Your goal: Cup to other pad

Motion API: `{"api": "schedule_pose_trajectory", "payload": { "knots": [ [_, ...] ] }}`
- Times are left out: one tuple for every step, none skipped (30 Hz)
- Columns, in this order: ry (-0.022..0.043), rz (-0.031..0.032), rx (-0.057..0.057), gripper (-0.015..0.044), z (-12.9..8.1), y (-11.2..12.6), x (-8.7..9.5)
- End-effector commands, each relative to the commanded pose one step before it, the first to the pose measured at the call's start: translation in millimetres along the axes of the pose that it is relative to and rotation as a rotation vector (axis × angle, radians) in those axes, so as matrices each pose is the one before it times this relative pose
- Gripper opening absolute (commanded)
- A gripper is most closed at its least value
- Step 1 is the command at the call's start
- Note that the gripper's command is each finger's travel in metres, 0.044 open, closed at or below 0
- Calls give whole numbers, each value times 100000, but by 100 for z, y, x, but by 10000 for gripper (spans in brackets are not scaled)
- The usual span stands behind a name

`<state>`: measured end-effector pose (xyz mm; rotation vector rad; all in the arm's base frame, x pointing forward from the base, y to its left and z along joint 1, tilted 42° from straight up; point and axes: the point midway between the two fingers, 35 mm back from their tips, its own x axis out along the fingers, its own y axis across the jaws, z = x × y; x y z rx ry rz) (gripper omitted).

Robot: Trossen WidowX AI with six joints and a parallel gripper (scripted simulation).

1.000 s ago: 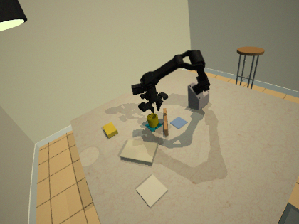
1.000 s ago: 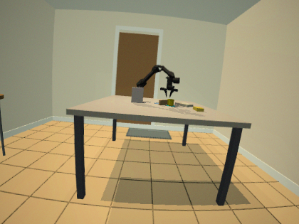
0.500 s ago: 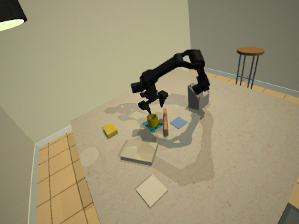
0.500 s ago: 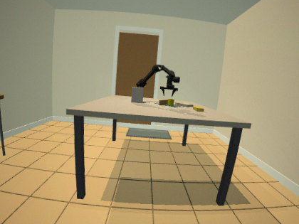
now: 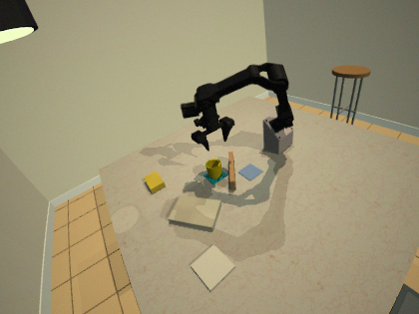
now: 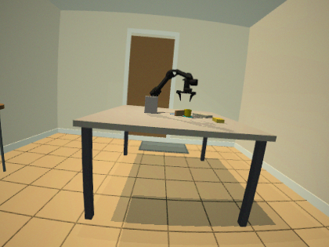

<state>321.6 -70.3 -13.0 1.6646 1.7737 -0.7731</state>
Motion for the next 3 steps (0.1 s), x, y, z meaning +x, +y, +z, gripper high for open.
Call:
{"api": "schedule_pose_trajectory", "payload": {
  "knots": [
    [0, 0, 0, 440, 0, 0, 0],
    [0, 0, 0, 440, 0, 0, 0],
    [0, 0, 0, 440, 0, 0, 0]
  ]
}}
